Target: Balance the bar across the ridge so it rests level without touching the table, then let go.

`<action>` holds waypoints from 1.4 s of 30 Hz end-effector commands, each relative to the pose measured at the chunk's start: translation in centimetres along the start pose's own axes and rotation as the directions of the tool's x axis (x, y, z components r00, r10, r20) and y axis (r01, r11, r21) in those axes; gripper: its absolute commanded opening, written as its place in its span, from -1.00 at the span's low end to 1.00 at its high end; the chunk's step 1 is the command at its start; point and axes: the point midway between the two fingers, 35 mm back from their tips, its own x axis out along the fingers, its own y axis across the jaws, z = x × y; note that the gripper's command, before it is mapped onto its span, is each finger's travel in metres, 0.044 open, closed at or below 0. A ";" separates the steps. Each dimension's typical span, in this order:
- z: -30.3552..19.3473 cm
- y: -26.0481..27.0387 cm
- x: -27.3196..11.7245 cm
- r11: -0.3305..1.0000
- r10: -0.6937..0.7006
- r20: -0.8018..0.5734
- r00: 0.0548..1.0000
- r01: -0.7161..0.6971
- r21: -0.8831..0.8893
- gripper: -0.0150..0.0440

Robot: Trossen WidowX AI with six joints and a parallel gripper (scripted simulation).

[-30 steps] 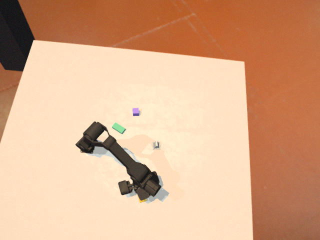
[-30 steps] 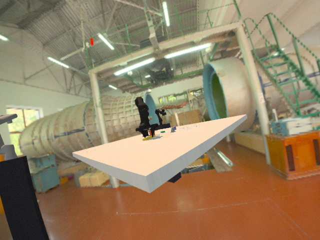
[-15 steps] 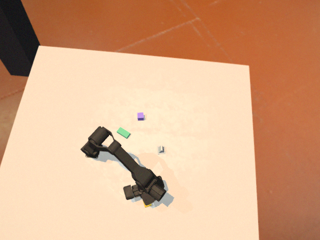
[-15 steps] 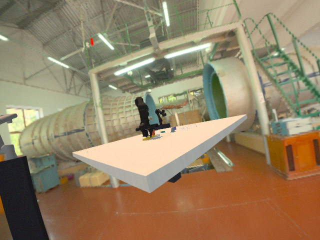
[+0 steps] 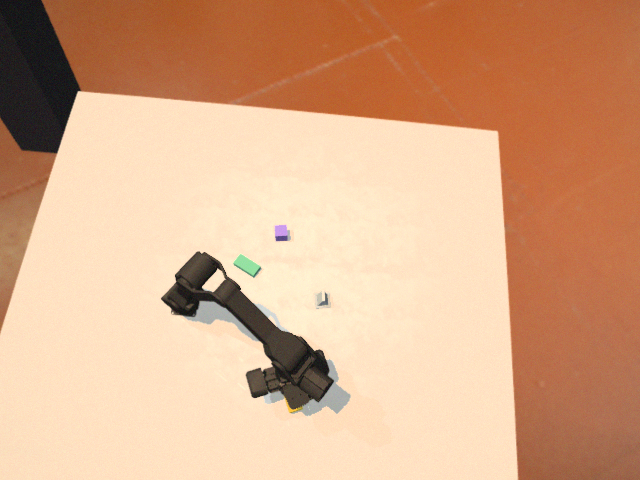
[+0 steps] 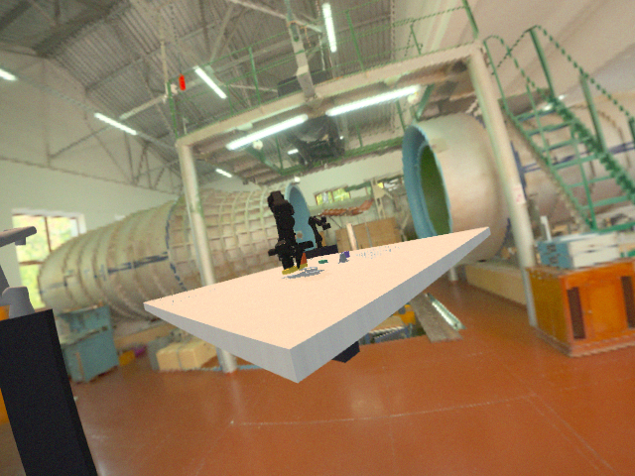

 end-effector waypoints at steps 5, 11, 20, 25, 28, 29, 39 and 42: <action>0.3 0.2 -2.6 1.000 0.011 0.013 1.000 -0.011 -0.002 -0.49; 0.3 0.2 -4.2 1.000 0.011 0.013 1.000 -0.011 -0.003 -0.49; 0.0 0.0 -6.5 1.000 0.011 0.012 1.000 -0.011 -0.004 -0.49; -0.1 0.0 -7.2 1.000 0.011 0.012 1.000 -0.011 -0.004 -0.49; -0.3 0.5 -7.2 0.999 0.012 0.011 1.000 -0.012 -0.039 -0.49; -0.5 0.8 -7.2 0.998 0.012 0.011 1.000 -0.012 -0.063 -0.49; -2.3 4.0 -7.3 0.957 0.015 0.009 1.000 -0.012 -0.291 -0.49; -3.0 5.0 -7.3 0.935 0.016 0.009 1.000 -0.012 -0.356 -0.49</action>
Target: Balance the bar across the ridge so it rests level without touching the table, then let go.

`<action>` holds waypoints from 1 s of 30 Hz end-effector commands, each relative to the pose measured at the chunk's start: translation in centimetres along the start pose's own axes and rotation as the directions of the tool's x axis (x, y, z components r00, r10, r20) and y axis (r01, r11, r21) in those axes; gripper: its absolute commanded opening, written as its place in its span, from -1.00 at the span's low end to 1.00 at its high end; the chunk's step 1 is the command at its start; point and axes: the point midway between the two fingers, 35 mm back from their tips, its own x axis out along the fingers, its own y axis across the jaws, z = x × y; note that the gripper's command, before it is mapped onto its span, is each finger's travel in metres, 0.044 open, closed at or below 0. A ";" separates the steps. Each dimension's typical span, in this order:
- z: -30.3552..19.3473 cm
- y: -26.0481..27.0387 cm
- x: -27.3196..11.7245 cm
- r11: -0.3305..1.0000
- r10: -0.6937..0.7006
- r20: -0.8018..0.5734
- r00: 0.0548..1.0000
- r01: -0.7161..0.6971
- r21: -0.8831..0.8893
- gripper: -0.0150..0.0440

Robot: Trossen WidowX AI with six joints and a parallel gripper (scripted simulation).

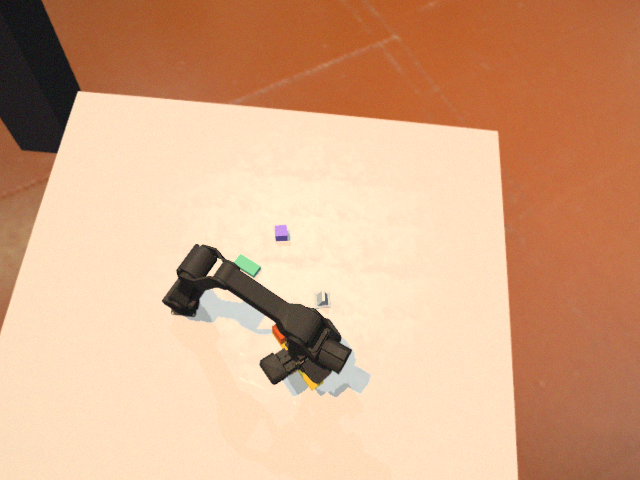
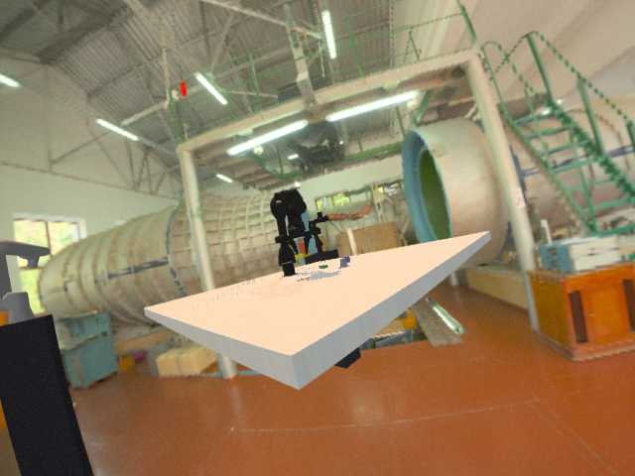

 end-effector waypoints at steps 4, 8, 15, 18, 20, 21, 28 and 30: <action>-0.6 2.7 -0.5 0.986 0.009 0.011 1.000 -0.007 -0.167 -0.49; -1.1 4.1 -0.5 0.967 0.010 0.010 1.000 -0.008 -0.253 -0.49; -2.1 6.6 -0.6 0.919 0.013 0.009 1.000 -0.008 -0.394 -0.49; -2.6 7.6 -0.6 0.893 0.014 0.009 1.000 -0.008 -0.451 -0.49; -2.9 8.3 -0.6 0.874 0.014 0.008 1.000 -0.009 -0.486 -0.49; -3.1 8.6 -0.6 0.864 0.015 0.008 1.000 -0.009 -0.504 -0.49; -4.4 10.9 -0.7 0.787 0.017 0.007 1.000 -0.009 -0.617 -0.49; -4.8 11.6 -0.7 0.764 0.018 0.006 1.000 -0.009 -0.645 -0.49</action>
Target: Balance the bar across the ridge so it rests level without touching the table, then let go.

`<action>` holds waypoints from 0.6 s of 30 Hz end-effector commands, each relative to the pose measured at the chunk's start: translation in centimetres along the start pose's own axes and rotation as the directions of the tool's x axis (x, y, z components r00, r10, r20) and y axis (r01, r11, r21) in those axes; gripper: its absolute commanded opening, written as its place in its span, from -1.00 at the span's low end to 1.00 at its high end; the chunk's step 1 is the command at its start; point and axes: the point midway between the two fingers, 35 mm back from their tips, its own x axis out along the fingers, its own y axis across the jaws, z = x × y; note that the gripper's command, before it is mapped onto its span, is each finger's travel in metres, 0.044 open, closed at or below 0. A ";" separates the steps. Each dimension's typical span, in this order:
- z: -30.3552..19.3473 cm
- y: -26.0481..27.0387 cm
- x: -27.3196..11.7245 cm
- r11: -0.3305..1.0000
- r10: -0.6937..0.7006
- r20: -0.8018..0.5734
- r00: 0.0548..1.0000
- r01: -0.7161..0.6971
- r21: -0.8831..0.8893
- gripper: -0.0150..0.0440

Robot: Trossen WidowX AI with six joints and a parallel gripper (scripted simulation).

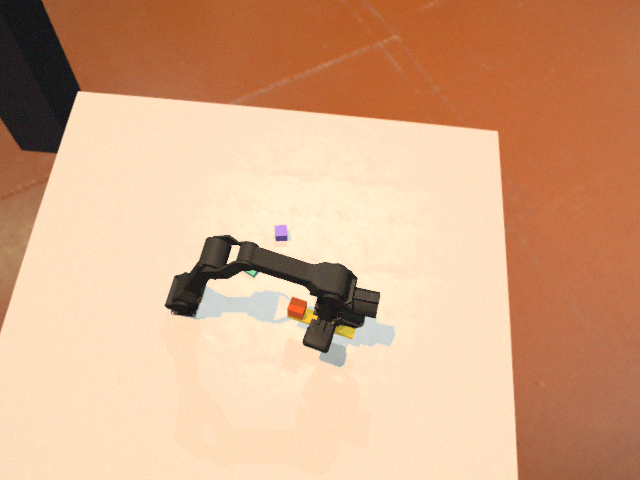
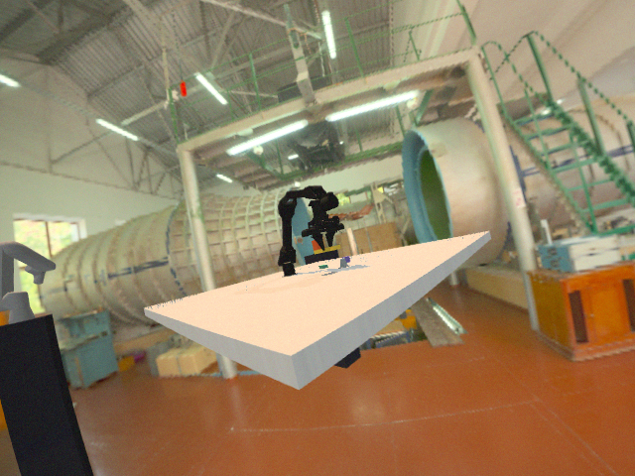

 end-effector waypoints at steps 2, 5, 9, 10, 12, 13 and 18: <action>0.4 2.1 -0.4 0.995 0.005 0.013 1.000 -0.003 -0.103 -0.49; 0.4 3.2 -0.5 0.988 0.006 0.013 1.000 -0.004 -0.155 -0.49; 0.5 4.7 -0.5 0.975 0.007 0.013 1.000 -0.004 -0.222 -0.49; 0.5 5.1 -0.5 0.971 0.008 0.013 1.000 -0.004 -0.237 -0.49; 0.4 5.9 -0.5 0.963 0.008 0.013 1.000 -0.005 -0.268 -0.49; 0.4 6.2 -0.5 0.959 0.009 0.013 1.000 -0.005 -0.283 -0.49; 0.3 8.1 -0.5 0.937 0.010 0.013 1.000 -0.005 -0.350 -0.49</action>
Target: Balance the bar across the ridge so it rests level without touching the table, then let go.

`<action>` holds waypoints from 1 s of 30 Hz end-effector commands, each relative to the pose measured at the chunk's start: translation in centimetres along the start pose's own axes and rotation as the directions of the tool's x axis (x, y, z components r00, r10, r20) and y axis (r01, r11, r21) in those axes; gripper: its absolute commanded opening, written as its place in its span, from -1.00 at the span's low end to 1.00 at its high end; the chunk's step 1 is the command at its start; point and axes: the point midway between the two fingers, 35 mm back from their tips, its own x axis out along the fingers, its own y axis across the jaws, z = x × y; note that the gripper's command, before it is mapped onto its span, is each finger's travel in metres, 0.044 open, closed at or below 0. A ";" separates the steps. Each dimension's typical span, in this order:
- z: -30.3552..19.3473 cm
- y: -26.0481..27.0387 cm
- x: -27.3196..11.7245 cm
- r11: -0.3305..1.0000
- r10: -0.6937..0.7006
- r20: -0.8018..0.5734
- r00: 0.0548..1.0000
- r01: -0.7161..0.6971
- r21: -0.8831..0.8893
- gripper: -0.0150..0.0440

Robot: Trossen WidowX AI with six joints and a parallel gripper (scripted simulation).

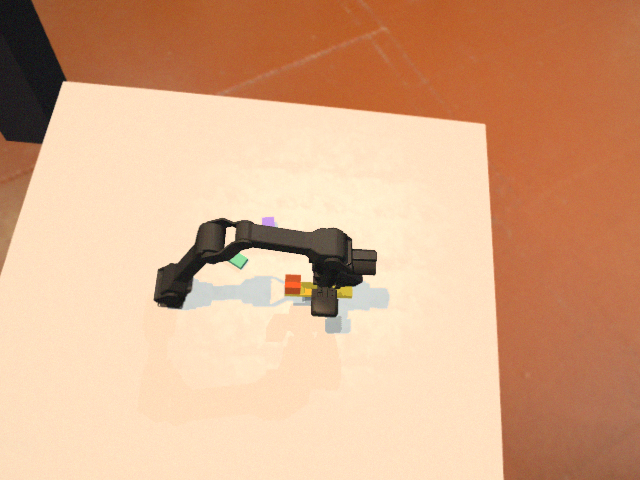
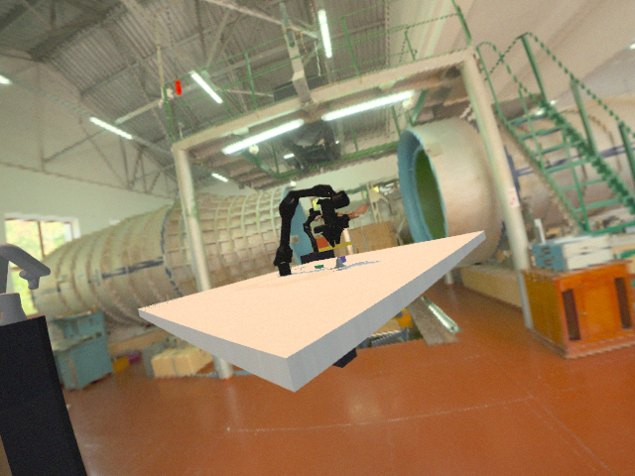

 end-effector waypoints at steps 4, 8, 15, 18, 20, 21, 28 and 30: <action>0.7 2.5 -0.4 0.996 0.004 0.014 1.000 -0.002 -0.093 -0.49; 0.7 2.7 -0.4 0.995 0.004 0.014 1.000 -0.002 -0.098 -0.49; 0.8 2.9 0.6 0.995 0.004 0.014 1.000 -0.003 -0.099 -0.49; 0.8 3.0 1.0 0.995 0.004 0.014 1.000 -0.003 -0.099 -0.49; 0.8 3.0 1.4 0.995 0.004 0.014 1.000 -0.003 -0.099 -0.49; 0.8 3.0 1.5 0.995 0.004 0.014 1.000 -0.003 -0.099 -0.49; 0.8 3.0 2.7 0.995 0.004 0.014 1.000 -0.003 -0.099 -0.49; 0.8 3.0 3.0 0.995 0.004 0.014 1.000 -0.003 -0.099 -0.49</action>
